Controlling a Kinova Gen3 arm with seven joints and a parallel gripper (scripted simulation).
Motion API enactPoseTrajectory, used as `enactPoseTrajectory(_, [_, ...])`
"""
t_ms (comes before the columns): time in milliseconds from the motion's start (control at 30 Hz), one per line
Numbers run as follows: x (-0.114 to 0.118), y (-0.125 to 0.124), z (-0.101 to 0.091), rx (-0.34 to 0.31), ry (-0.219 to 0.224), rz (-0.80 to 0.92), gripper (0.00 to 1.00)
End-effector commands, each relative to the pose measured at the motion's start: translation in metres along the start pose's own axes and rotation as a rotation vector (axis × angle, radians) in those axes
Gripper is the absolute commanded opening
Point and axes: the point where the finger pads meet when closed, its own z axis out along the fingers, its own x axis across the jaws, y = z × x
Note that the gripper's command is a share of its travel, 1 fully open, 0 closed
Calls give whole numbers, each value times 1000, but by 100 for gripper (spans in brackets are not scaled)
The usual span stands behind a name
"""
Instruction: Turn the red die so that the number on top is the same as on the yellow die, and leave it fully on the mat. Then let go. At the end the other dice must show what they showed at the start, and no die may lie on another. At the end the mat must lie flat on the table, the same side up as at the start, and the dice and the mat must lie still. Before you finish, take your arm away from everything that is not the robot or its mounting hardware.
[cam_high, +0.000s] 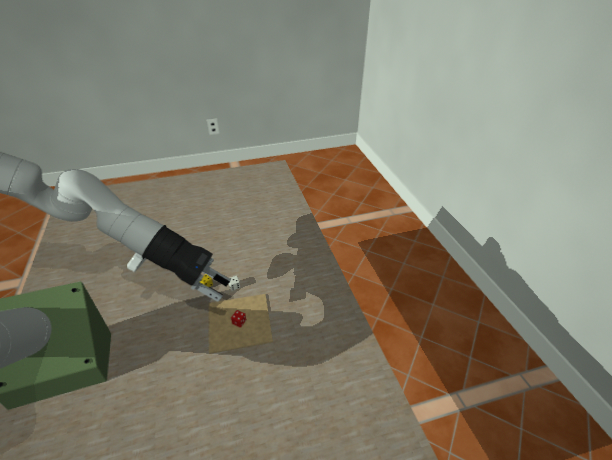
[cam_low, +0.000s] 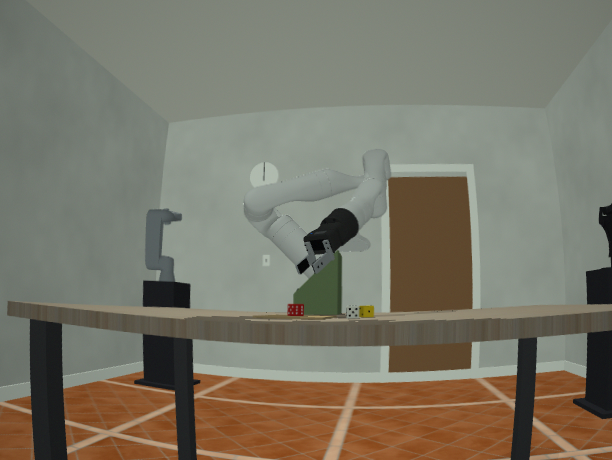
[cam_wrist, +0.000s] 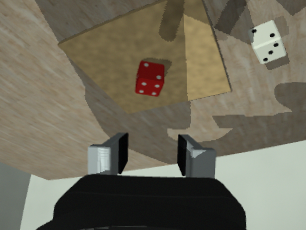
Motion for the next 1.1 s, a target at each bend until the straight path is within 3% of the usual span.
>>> enactPoseTrajectory(0, [-2, 2, 2, 95, -4, 4, 79])
enactPoseTrajectory(133, [-2, 8, 5, 215, -4, 5, 79])
enactPoseTrajectory(200, [-2, 8, 5, 215, -4, 5, 79])
enactPoseTrajectory(700, [-2, 36, 16, 757, -3, 6, 79])
enactPoseTrajectory(767, [-2, 36, 16, 757, -3, 6, 79])
enactPoseTrajectory(933, [-3, 43, 19, 891, -1, 7, 79])
enactPoseTrajectory(1067, [-4, 47, 20, 960, 4, 10, 79])
